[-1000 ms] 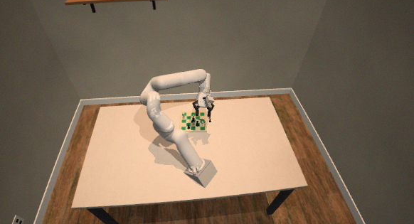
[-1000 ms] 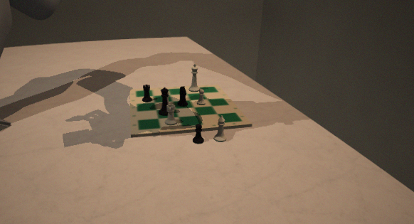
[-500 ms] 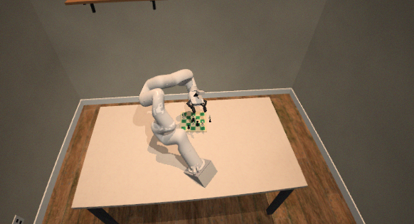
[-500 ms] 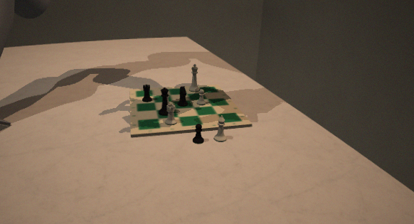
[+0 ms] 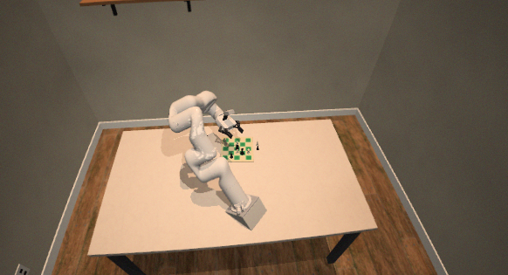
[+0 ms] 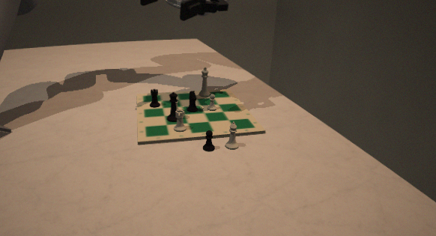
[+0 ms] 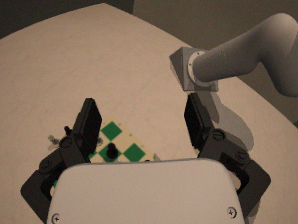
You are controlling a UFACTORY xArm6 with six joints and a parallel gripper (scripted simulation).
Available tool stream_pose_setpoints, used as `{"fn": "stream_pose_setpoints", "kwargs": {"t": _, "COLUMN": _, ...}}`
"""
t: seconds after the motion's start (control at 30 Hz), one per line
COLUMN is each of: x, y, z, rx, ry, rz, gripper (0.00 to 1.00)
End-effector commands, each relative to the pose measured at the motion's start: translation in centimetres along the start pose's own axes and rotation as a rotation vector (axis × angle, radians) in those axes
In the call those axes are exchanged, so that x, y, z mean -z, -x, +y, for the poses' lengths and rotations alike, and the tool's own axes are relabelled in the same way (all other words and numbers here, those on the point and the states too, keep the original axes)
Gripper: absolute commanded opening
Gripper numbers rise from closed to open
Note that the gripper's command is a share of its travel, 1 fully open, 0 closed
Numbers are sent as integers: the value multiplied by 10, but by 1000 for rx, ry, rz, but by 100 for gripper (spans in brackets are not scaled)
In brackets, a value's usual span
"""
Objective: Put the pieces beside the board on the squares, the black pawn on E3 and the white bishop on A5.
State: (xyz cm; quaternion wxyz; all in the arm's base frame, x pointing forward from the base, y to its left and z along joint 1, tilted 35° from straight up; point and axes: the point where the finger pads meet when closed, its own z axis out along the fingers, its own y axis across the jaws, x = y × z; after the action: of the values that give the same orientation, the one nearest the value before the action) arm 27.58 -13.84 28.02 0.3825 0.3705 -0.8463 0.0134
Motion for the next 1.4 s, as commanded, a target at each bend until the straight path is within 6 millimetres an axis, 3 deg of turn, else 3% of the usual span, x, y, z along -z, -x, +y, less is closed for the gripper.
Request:
{"fn": "stream_pose_setpoints", "kwargs": {"t": 0.0, "x": 42, "y": 34, "z": 0, "rx": -18, "ry": -185, "rz": 115, "gripper": 100}}
{"fn": "stream_pose_setpoints", "kwargs": {"t": 0.03, "x": 42, "y": 34, "z": 0, "rx": -18, "ry": -185, "rz": 115, "gripper": 100}}
{"fn": "stream_pose_setpoints", "kwargs": {"t": 0.07, "x": 56, "y": 47, "z": 4, "rx": -23, "ry": -252, "rz": 137, "gripper": 100}}
{"fn": "stream_pose_setpoints", "kwargs": {"t": 0.13, "x": 56, "y": 47, "z": 4, "rx": -23, "ry": -252, "rz": 137, "gripper": 100}}
{"fn": "stream_pose_setpoints", "kwargs": {"t": 0.3, "x": 94, "y": 83, "z": 21, "rx": -34, "ry": -441, "rz": 176, "gripper": 100}}
{"fn": "stream_pose_setpoints", "kwargs": {"t": 0.37, "x": 94, "y": 83, "z": 21, "rx": -34, "ry": -441, "rz": 176, "gripper": 100}}
{"fn": "stream_pose_setpoints", "kwargs": {"t": 0.6, "x": 132, "y": 122, "z": 49, "rx": -43, "ry": -643, "rz": 185, "gripper": 100}}
{"fn": "stream_pose_setpoints", "kwargs": {"t": 0.7, "x": 132, "y": 122, "z": 49, "rx": -43, "ry": -643, "rz": 185, "gripper": 100}}
{"fn": "stream_pose_setpoints", "kwargs": {"t": 0.87, "x": 159, "y": 152, "z": 79, "rx": -47, "ry": -800, "rz": 169, "gripper": 100}}
{"fn": "stream_pose_setpoints", "kwargs": {"t": 1.07, "x": 169, "y": 164, "z": 92, "rx": -47, "ry": -860, "rz": 157, "gripper": 100}}
{"fn": "stream_pose_setpoints", "kwargs": {"t": 1.37, "x": 170, "y": 165, "z": 94, "rx": -47, "ry": -867, "rz": 156, "gripper": 100}}
